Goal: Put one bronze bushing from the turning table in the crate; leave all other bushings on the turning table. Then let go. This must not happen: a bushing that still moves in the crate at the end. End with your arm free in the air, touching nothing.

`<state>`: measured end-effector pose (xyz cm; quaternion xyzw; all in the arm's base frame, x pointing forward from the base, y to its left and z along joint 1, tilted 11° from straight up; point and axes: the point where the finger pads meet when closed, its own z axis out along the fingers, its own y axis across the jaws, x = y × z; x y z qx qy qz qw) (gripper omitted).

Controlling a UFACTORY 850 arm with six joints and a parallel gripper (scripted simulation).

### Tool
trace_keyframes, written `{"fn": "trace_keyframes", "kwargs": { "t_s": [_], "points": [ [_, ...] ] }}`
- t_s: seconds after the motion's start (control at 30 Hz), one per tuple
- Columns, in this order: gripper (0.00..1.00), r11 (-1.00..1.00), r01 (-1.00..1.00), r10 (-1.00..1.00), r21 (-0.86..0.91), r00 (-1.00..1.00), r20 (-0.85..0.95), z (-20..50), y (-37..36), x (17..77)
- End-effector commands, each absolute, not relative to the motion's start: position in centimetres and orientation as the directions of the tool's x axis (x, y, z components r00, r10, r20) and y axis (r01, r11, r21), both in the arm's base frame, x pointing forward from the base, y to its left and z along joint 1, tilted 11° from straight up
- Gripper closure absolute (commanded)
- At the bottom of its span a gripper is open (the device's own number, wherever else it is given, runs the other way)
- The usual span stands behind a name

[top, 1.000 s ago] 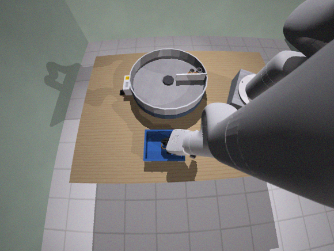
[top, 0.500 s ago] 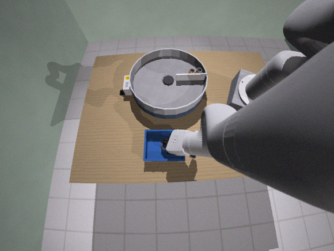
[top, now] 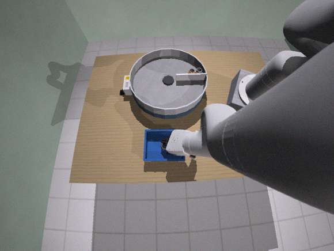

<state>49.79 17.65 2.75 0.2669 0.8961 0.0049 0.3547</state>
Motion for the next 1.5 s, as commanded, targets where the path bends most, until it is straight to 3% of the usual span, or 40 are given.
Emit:
{"fn": "trace_keyframes", "kwargs": {
  "t_s": [0.0,1.47],
  "points": [
    [0.89,0.857,0.475,0.482,0.199,-0.605,-0.634,2.8,17.7,49.8],
    [0.89,0.857,0.475,0.482,0.199,-0.605,-0.634,4.0,17.5,49.7]
  ]
}}
